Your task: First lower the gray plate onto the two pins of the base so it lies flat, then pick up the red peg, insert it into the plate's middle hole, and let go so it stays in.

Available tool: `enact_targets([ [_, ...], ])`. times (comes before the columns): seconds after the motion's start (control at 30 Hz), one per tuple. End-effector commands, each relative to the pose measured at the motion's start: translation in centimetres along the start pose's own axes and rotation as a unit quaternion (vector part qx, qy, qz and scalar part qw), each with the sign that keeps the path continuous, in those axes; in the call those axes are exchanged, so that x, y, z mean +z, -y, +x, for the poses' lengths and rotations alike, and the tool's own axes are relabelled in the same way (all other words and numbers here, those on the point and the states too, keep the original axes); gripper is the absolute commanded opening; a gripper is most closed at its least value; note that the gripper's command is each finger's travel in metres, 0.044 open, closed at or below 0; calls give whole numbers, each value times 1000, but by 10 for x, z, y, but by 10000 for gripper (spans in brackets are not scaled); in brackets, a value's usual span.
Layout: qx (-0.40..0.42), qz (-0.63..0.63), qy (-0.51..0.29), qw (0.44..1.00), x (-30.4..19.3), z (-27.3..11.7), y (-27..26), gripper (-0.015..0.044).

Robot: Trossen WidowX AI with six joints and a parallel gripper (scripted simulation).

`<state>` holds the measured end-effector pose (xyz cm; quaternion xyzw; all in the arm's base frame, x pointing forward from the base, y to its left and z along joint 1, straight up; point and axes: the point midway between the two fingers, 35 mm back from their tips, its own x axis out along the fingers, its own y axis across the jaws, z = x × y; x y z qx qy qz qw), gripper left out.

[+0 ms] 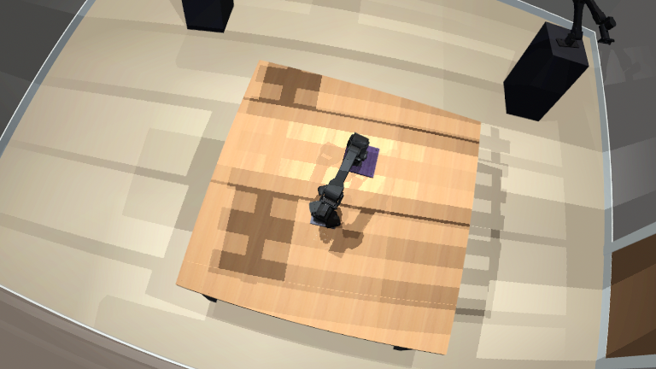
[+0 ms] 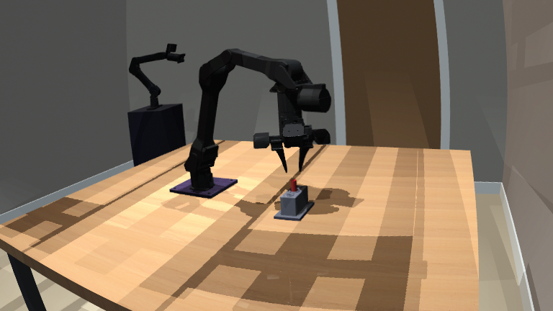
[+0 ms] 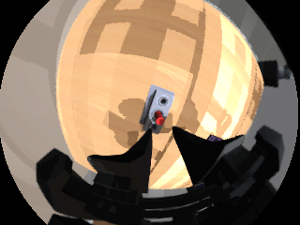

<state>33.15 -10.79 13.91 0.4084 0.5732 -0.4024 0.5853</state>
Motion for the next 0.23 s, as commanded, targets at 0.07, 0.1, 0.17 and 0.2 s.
enact_targets([
  [0.07, 0, 2, 3, 1000, -1, -5, 0, 150],
  [0.1, 0, 2, 3, 1000, -1, -5, 0, 150],
  [0.17, 0, 2, 3, 1000, -1, -7, 0, 150],
  [0.2, 0, 2, 3, 1000, -1, -7, 0, 150],
])
